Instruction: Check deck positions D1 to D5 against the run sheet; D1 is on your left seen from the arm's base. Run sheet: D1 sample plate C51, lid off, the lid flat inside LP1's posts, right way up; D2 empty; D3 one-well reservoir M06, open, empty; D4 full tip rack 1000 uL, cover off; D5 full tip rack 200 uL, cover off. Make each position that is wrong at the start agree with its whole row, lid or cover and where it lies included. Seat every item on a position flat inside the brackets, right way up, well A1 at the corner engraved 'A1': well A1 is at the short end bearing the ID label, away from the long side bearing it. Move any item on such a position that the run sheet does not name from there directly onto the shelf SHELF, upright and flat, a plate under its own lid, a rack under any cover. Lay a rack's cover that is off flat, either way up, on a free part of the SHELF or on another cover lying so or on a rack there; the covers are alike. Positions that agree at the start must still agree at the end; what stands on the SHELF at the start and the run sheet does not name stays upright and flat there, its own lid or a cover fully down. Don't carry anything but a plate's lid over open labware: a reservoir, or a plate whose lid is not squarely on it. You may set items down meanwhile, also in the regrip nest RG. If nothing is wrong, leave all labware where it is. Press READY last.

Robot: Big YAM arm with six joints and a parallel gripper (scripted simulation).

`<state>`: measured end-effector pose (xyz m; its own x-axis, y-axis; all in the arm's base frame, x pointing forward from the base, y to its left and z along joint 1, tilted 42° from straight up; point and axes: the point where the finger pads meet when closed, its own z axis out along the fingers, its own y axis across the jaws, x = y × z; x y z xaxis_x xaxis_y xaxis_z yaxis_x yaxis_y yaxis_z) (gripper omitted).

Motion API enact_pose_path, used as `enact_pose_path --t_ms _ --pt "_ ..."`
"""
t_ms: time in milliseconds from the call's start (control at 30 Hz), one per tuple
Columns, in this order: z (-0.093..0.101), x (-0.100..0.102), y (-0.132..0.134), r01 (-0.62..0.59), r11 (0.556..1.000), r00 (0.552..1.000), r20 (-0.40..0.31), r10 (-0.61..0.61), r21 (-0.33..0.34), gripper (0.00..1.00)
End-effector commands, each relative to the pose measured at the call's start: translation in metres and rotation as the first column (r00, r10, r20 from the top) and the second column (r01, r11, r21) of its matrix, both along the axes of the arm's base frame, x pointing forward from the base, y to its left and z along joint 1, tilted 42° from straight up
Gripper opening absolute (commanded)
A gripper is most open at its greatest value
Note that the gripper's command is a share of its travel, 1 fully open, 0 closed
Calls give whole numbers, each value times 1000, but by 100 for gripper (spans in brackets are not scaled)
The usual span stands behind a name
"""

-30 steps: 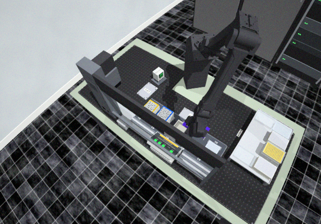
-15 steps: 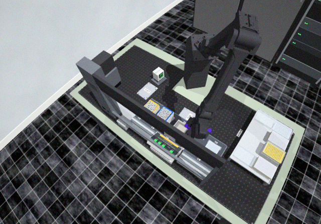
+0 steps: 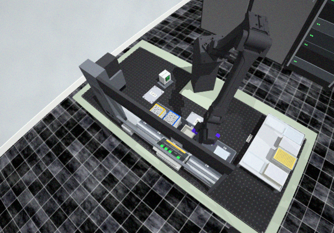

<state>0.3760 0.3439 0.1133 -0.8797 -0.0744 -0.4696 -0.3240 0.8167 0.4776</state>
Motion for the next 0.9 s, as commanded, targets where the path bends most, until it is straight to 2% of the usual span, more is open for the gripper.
enact_pose_path --t_ms 0,133,200,333,633,700,867 --pt "12 6 1 16 1000 1000 14 -16 16 100" --pt "12 6 1 16 1000 1000 14 -16 16 100" --pt "28 1 16 13 1000 1000 20 -14 28 100" --pt "42 -6 32 13 999 1000 25 -14 35 100" --pt "46 -20 70 13 1000 1000 -2 -13 11 100" --pt "46 -20 70 13 1000 1000 -2 -13 11 100" --pt "59 -28 91 13 1000 1000 -1 -13 13 100"
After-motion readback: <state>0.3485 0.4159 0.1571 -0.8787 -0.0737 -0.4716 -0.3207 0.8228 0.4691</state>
